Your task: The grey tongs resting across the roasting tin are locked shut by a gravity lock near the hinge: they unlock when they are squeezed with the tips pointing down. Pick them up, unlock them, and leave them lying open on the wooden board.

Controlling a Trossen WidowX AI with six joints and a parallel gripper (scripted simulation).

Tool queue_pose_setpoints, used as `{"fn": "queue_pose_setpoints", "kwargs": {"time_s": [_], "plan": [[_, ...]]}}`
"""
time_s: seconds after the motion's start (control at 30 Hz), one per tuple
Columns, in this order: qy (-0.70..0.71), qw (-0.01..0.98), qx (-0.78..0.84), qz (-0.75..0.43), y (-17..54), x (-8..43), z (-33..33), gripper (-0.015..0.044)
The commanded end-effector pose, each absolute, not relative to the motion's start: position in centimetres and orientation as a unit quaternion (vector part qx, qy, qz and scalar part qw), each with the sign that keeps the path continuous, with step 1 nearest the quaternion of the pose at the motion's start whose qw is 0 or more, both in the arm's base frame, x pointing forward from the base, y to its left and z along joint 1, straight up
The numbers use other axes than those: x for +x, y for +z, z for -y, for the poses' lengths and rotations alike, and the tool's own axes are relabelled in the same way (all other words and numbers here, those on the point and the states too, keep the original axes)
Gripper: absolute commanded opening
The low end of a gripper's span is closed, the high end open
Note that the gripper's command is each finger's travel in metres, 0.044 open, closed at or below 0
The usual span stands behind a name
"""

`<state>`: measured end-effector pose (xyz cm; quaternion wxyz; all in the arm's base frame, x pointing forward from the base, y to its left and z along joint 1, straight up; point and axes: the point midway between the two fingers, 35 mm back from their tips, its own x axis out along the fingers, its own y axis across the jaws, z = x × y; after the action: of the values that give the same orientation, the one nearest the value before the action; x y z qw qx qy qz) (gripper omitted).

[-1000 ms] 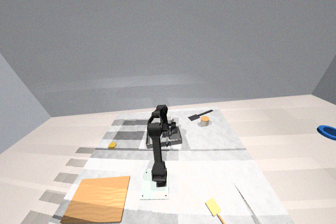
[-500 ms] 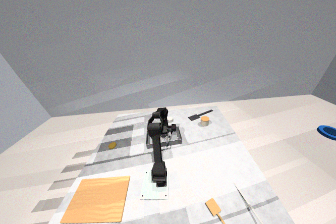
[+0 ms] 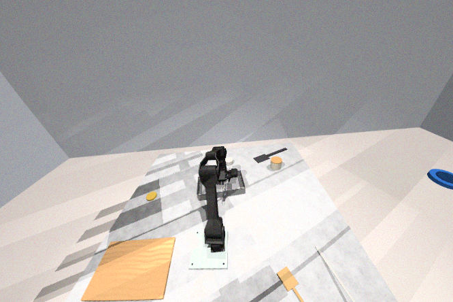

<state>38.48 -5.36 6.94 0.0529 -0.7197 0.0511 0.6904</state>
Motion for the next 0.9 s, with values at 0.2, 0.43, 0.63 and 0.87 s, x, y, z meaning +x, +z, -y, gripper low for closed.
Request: {"fn": "queue_pose_setpoints", "kwargs": {"time_s": [0.2,0.43,0.63,0.87], "plan": [[0.690,0.053,-0.720,-0.051,7.0,38.5,5.4,0.0098],[0.690,0.053,-0.720,-0.051,7.0,38.5,5.4,0.0052],[0.690,0.053,-0.720,-0.051,7.0,38.5,5.4,-0.0008],[0.690,0.053,-0.720,-0.051,8.1,38.7,5.4,-0.0150]]}}
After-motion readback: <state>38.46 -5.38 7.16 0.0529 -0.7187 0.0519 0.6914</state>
